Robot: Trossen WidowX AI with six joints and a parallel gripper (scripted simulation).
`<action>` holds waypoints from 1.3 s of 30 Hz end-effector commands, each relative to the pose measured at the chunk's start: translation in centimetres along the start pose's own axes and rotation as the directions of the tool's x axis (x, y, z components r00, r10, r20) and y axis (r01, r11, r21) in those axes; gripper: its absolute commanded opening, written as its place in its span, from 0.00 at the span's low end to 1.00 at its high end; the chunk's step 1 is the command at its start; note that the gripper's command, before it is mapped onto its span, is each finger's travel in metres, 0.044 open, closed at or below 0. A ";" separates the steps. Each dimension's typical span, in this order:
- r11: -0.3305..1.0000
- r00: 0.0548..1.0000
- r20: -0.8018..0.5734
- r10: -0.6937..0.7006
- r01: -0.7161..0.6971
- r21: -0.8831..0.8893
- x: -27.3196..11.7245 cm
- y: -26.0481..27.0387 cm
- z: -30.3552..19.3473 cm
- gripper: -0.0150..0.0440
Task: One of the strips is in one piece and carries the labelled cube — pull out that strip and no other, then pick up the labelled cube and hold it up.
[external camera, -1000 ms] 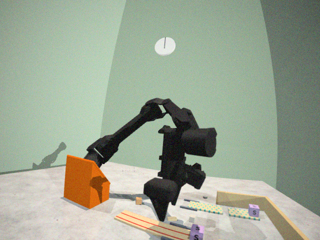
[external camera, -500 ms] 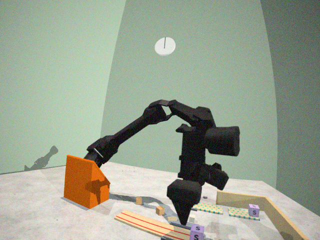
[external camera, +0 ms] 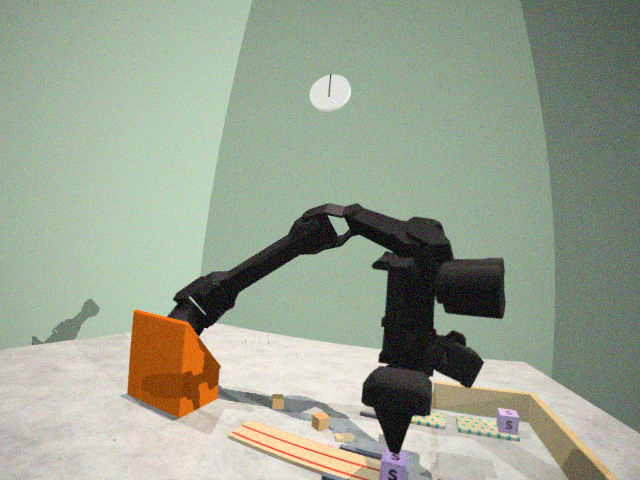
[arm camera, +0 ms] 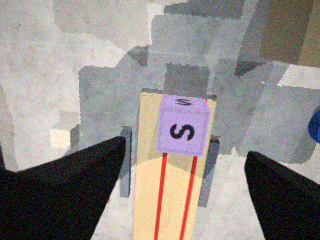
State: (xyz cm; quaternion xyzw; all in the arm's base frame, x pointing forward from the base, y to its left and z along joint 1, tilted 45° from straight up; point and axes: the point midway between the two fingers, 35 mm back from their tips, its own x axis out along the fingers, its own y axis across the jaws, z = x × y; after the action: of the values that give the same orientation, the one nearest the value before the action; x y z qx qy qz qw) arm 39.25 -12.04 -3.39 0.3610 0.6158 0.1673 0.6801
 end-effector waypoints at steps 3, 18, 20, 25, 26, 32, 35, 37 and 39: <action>1.000 1.000 -0.003 0.004 -0.004 0.003 1.2 0.1 0.1 0.68; 1.000 1.000 -0.003 0.005 -0.005 0.003 3.7 0.1 0.1 0.68; 1.000 1.000 -0.003 0.005 -0.005 0.003 4.0 0.1 0.0 0.68; 1.000 1.000 -0.003 0.006 -0.006 0.003 4.8 0.2 0.0 0.68; 1.000 1.000 -0.003 0.006 -0.006 0.003 4.9 0.2 0.0 0.68; 1.000 1.000 -0.003 0.003 -0.003 -0.001 4.8 0.1 0.0 0.63; 1.000 1.000 -0.003 0.003 -0.003 -0.001 4.8 0.1 0.0 0.50; 1.000 1.000 -0.003 0.003 -0.003 -0.001 4.8 0.1 0.0 0.48; 1.000 1.000 -0.003 0.003 -0.003 -0.001 4.8 0.1 0.0 0.45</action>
State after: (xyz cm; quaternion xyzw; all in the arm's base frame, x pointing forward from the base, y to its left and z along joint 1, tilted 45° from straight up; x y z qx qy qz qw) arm 40.16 -8.68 -6.75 0.3612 0.6166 0.1691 0.6788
